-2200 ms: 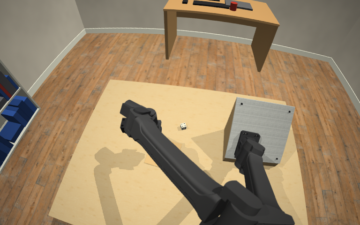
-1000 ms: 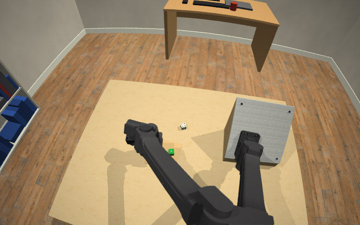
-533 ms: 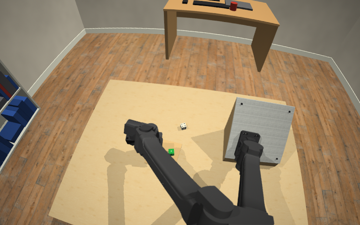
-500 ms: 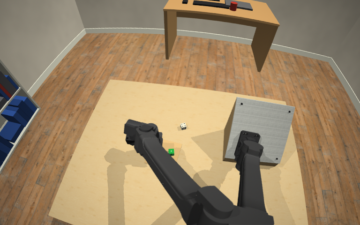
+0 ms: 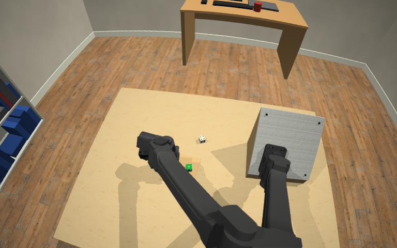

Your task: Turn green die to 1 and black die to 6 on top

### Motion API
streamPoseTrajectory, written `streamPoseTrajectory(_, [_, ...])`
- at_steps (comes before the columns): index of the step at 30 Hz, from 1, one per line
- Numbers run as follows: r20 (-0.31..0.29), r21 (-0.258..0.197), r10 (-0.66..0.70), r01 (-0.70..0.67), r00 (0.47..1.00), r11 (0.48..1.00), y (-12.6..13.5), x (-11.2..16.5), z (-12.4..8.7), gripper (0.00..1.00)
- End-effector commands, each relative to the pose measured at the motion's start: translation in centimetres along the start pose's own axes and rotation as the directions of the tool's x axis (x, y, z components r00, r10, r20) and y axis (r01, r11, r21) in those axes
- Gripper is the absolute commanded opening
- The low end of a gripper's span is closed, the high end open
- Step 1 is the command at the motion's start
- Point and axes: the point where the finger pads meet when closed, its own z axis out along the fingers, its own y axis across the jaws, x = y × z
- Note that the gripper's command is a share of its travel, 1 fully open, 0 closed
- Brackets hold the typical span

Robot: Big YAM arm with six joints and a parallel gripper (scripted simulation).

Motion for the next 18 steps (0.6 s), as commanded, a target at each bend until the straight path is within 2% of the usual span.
streamPoseTrajectory(1, [0.035,0.007,0.012,-0.012,0.999,1.000,-0.62,-0.99,-1.11,0.20])
streamPoseTrajectory(18, [0.043,0.009,0.012,-0.013,0.999,1.000,-0.82,-1.53,-1.41,0.20])
